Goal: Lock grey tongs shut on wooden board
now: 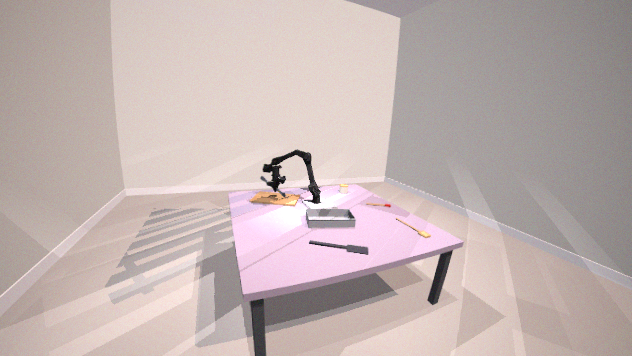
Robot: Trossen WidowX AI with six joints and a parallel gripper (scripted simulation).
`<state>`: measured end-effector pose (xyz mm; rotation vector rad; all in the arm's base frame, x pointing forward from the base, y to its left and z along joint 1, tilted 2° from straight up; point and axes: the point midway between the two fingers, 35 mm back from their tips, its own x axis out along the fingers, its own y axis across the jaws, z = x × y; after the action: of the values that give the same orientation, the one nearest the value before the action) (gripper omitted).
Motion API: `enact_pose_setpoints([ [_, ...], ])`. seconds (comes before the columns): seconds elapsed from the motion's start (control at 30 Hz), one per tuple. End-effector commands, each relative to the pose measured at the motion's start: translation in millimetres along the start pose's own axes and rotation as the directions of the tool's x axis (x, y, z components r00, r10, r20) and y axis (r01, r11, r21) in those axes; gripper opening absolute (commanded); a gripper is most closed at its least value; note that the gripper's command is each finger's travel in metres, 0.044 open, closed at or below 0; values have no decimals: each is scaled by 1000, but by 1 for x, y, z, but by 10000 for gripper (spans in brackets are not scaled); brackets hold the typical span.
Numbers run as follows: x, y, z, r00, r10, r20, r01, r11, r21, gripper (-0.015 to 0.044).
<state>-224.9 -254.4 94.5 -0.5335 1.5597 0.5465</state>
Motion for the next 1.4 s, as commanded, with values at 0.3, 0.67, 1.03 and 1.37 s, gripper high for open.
enact_pose_setpoints([
  [0.3,19,0,3,1000,-5,-1,5,1000,-4,-150],
  [0.67,18,1,4,1000,0,2,0,1000,0,60],
  [1.03,18,1,4,1000,0,2,0,1000,0,349],
  [1.37,-1,5,18,1000,0,3,0,1000,-1,440],
])
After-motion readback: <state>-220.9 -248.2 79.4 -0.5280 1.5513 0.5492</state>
